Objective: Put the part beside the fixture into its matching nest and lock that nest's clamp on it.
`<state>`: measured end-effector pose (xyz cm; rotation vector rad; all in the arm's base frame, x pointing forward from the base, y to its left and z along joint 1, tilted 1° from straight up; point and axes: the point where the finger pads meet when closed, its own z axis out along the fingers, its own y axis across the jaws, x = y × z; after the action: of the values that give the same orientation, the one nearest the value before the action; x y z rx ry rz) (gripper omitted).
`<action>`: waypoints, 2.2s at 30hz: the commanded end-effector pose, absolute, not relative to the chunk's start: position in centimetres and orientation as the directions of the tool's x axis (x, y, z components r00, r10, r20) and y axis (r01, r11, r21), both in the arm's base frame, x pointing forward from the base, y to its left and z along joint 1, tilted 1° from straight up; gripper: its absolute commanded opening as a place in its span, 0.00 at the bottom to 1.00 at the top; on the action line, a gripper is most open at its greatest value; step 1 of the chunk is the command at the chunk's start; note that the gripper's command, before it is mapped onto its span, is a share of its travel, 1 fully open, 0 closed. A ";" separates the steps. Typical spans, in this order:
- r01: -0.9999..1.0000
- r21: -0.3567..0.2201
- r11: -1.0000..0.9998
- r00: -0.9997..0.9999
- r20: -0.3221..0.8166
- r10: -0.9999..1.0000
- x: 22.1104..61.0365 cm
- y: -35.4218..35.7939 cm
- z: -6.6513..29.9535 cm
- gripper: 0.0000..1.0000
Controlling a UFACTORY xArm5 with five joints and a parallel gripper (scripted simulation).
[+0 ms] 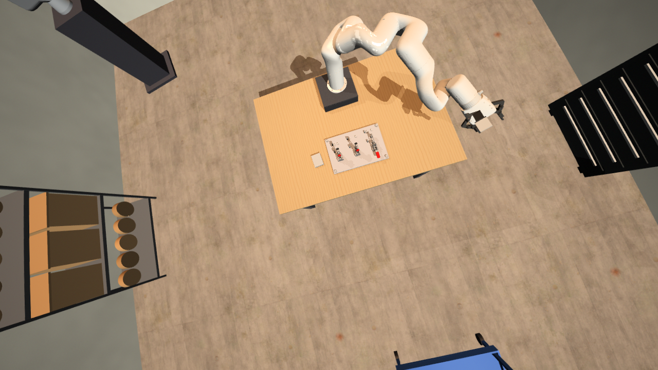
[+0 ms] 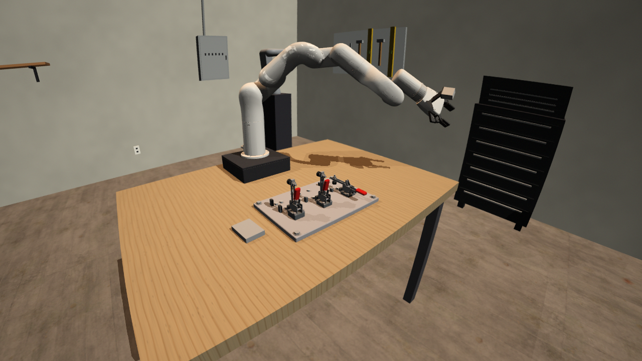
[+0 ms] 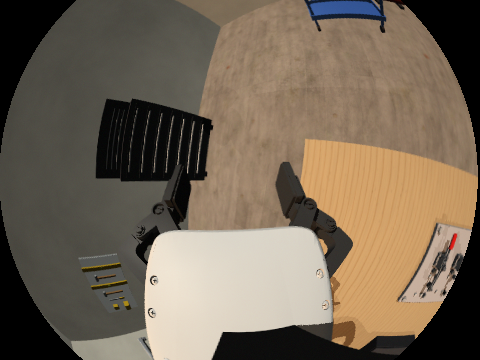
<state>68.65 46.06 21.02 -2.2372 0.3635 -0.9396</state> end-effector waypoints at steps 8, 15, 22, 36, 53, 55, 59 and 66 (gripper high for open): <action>0.007 -0.682 -0.732 0.699 0.527 -0.484 68.7 46.1 21.4 1.00; 0.007 -0.682 -0.732 0.699 0.527 -0.484 68.7 46.1 21.4 1.00; -0.024 -0.628 -0.778 0.705 0.541 -0.458 69.5 42.2 21.2 1.00; -0.146 -0.376 -0.915 0.779 0.526 -0.340 68.7 24.4 20.0 1.00; -0.212 -0.131 -0.969 0.900 0.359 -0.245 59.4 6.6 18.0 1.00; -0.214 -0.088 -0.973 0.926 0.300 -0.231 57.0 4.2 17.6 1.00; -0.213 -0.054 -0.976 0.946 0.239 -0.219 52.7 0.2 16.9 1.00; -0.203 -0.015 -0.979 0.971 0.126 -0.204 46.2 -4.1 16.0 1.00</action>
<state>49.99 -1.65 15.92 -3.0969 0.3354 -0.2841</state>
